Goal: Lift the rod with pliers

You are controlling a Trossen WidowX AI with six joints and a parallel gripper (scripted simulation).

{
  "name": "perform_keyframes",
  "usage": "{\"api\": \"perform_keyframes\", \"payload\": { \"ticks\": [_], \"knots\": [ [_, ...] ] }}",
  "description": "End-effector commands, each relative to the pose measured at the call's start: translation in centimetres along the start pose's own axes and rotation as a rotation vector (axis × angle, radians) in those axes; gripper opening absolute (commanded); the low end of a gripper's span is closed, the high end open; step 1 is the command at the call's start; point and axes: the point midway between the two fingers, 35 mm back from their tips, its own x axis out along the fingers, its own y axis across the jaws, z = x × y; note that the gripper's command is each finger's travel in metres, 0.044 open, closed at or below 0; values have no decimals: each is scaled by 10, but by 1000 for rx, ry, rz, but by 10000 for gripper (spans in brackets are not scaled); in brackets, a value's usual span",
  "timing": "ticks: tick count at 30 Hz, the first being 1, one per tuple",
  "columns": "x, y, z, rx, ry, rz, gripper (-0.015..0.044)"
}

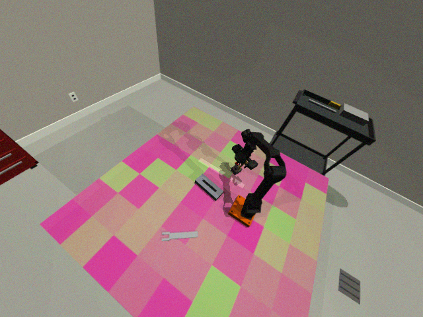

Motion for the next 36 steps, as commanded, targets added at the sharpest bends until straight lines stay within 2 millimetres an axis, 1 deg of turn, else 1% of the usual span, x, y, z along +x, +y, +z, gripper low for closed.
{"api": "perform_keyframes", "payload": {
  "ticks": [1,19,20,27,36],
  "knots": [
    [0,-1,0,-3,-2,-4,363],
    [0,-1,0,-3,-2,-4,340],
    [0,-1,0,-3,-2,-4,321],
    [0,-1,0,-3,-2,-3,321],
    [-10,-2,0,-2,-2,3,321]
  ]
}}
